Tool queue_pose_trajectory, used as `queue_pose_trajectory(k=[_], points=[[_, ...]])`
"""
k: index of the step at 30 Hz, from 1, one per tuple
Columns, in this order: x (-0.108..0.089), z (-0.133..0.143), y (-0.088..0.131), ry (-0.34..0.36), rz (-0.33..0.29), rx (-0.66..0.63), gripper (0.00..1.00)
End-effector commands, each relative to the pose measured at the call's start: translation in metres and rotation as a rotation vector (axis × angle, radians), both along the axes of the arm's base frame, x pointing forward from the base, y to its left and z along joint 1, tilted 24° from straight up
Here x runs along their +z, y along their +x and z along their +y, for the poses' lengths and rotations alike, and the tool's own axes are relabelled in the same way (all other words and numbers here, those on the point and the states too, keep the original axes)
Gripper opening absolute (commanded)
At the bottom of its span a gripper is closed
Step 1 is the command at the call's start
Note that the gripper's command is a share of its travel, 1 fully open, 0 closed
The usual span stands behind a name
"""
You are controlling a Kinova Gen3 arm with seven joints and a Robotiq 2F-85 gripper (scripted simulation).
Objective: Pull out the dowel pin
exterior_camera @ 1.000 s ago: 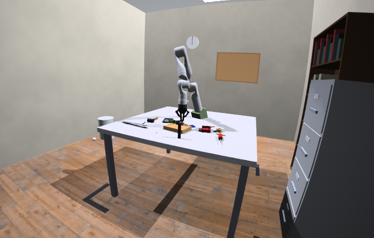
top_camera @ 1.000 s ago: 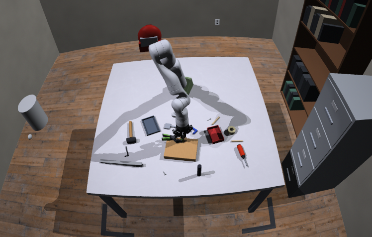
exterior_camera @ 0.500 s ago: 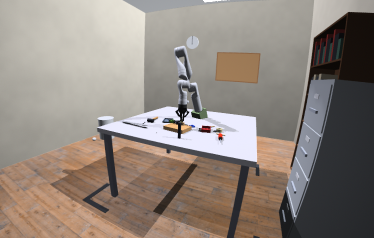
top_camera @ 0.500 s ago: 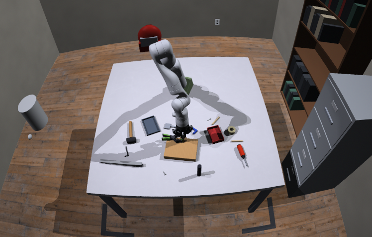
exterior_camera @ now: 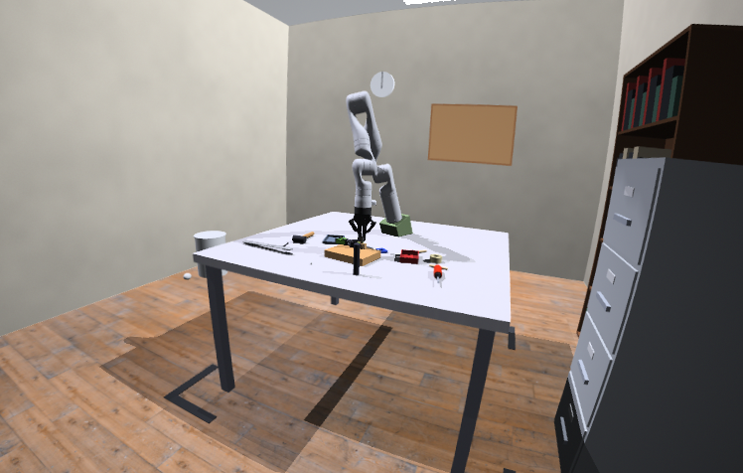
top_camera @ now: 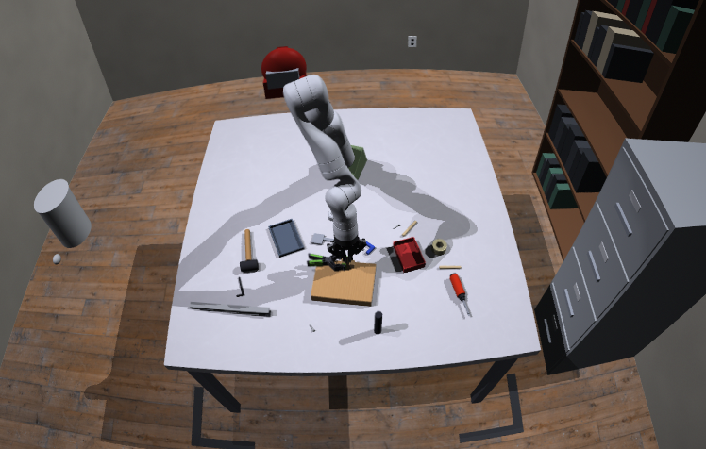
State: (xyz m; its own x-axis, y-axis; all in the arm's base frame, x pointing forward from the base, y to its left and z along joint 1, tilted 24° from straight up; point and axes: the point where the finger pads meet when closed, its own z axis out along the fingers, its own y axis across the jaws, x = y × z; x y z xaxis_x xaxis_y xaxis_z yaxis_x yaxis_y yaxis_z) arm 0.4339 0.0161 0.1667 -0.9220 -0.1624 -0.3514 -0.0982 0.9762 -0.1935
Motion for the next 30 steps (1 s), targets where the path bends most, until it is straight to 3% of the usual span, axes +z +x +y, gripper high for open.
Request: queue_pose_trajectory(k=[1,30], points=[[0.0011,0.0003,0.0004,0.006,-0.005,-0.014,0.10],[0.0012,0.0003,0.0004,0.056,-0.024,-0.135,0.10]])
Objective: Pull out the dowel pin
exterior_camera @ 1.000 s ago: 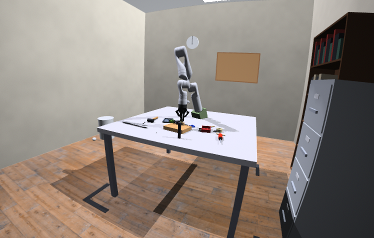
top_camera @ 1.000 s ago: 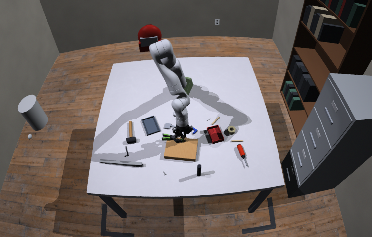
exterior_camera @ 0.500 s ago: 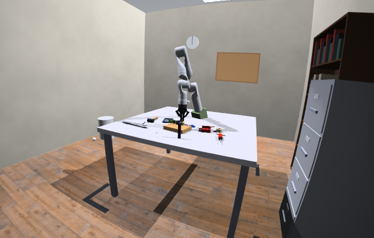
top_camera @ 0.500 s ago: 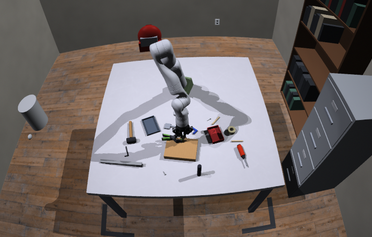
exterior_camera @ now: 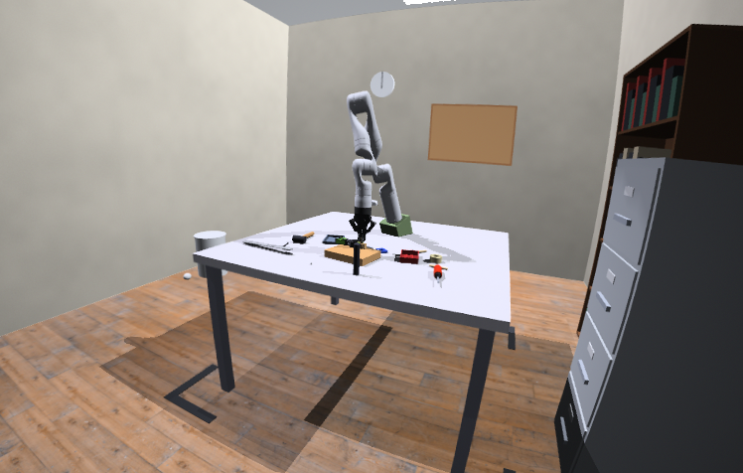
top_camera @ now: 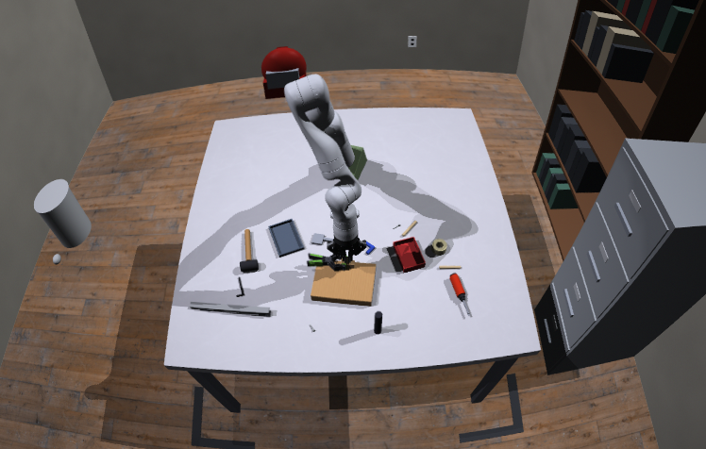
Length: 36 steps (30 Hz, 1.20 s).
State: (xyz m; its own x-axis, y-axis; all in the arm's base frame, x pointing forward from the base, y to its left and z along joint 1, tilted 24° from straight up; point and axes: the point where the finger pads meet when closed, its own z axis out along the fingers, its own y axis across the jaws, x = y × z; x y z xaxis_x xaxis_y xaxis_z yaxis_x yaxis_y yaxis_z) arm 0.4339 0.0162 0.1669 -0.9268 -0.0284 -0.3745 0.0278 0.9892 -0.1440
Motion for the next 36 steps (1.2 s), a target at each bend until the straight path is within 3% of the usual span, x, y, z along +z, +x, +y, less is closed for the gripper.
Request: queue_pose_trajectory(k=[1,36], points=[[0.0010,0.0002,0.0004,0.007,-0.005,-0.015,0.10],[0.0012,0.0002,0.0003,0.072,-0.030,-0.175,0.10]])
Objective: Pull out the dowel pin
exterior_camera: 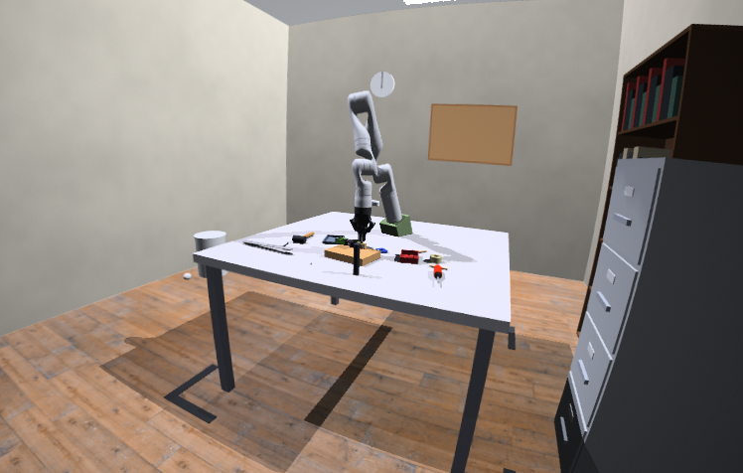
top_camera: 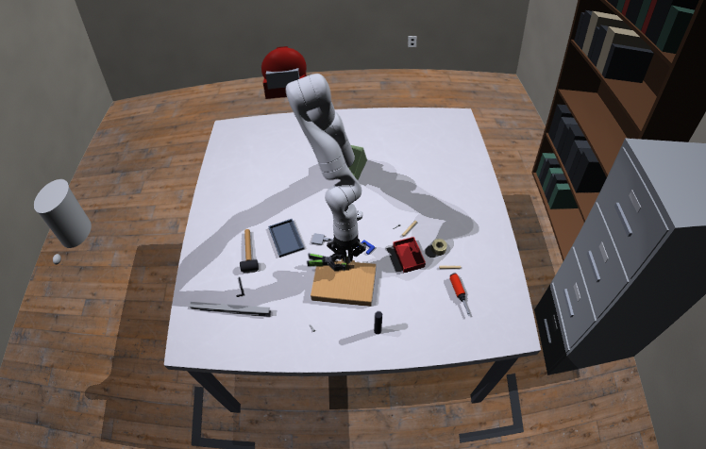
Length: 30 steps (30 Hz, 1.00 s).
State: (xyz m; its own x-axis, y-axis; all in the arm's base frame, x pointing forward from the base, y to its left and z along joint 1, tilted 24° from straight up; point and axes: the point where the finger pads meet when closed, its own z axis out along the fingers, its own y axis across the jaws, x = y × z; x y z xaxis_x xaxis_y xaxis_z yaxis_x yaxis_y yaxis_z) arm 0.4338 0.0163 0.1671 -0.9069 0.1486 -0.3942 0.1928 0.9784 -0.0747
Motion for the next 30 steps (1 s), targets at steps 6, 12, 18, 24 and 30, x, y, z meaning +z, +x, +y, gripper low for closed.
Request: queue_pose_trajectory(k=[6,12,18,24,30], points=[[0.0010,0.0001,0.0004,0.014,-0.008,-0.033,0.10],[0.0010,0.0002,0.0004,0.027,-0.013,-0.065,0.10],[0.0011,0.0002,0.0004,0.041,-0.018,-0.098,0.10],[0.0011,0.0002,0.0003,0.050,-0.021,-0.121,0.10],[0.0011,0.0002,0.0003,0.064,-0.027,-0.154,0.10]])
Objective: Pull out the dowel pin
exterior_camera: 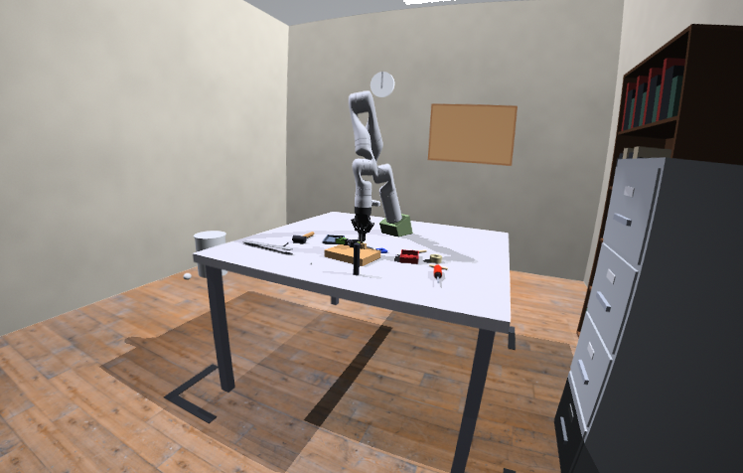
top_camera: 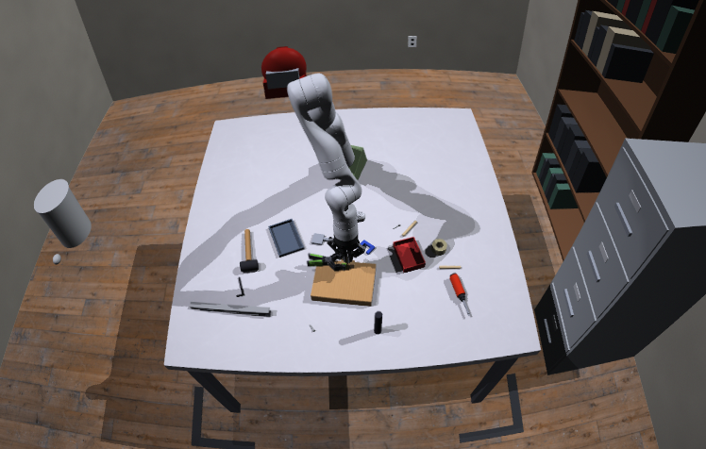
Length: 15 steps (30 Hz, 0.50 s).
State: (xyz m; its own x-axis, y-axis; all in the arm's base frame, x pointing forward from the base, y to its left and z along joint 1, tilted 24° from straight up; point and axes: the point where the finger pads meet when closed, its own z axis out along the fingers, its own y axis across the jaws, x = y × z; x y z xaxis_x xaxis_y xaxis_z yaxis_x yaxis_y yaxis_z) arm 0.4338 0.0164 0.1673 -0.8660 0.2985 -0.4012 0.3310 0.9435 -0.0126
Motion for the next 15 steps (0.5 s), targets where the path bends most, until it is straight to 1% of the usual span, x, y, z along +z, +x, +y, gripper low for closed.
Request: queue_pose_trajectory(k=[1,15], points=[[0.0009,0.0001,0.0003,0.007,-0.005,-0.018,0.10],[0.0010,0.0001,0.0003,0.036,-0.016,-0.086,0.10]])
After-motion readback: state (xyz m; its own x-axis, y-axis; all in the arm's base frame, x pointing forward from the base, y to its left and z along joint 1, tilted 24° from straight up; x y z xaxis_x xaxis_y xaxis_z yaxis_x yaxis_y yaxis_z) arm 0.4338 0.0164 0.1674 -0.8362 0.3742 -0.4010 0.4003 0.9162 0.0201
